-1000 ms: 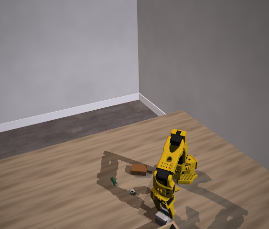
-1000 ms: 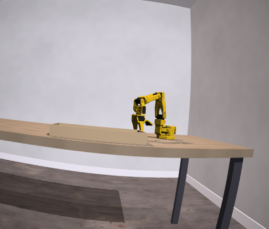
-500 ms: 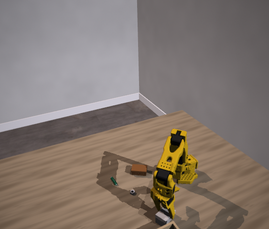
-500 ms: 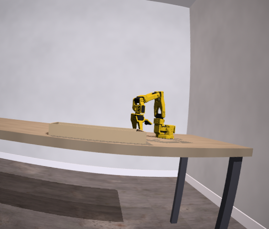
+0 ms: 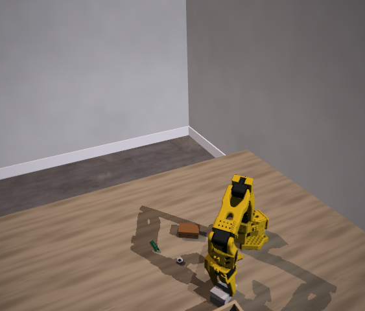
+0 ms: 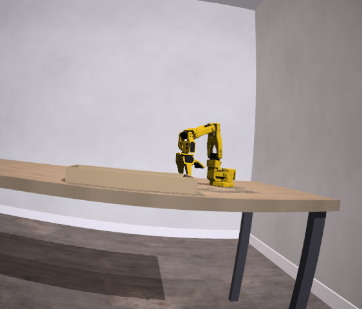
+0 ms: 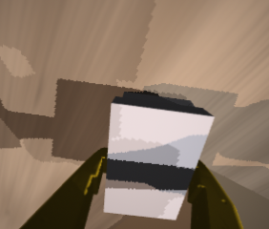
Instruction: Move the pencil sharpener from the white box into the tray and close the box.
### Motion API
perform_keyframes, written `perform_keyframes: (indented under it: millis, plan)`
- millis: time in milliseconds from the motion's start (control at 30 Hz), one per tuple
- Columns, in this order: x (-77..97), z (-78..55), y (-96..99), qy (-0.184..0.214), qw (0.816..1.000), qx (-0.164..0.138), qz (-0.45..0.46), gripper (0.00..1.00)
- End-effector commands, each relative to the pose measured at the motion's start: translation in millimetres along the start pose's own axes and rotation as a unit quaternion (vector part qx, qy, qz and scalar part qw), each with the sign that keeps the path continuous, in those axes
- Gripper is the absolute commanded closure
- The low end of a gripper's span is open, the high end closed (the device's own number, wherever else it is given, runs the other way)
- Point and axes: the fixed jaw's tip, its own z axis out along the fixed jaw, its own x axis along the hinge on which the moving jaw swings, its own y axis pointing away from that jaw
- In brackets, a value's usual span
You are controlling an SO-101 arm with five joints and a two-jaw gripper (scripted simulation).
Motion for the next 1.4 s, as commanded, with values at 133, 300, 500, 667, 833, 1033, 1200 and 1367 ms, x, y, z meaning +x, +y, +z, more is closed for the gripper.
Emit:
perform_keyframes:
  millis: [133, 300, 500, 667, 833, 1033, 1200, 1367]
  plan:
    - [3.1, -3.2, 1.2, 0.012, 1.000, 0.004, 0.001, 0.77]
    - [3.1, -3.2, 1.2, 0.012, 1.000, 0.004, 0.001, 0.77]
    - [3.1, -3.2, 1.2, 0.012, 1.000, 0.004, 0.001, 0.77]
    - [3.1, -3.2, 1.2, 0.012, 1.000, 0.004, 0.001, 0.77]
    - [3.1, -3.2, 1.2, 0.012, 1.000, 0.004, 0.001, 0.77]
    - [3.2, -3.7, 1.2, 0.012, 1.000, 0.004, 0.001, 0.77]
    - [3.4, -6.4, 1.2, 0.012, 1.000, 0.004, 0.001, 0.77]
    - [3.8, -12.1, 1.1, 0.012, 1.000, 0.004, 0.001, 0.77]
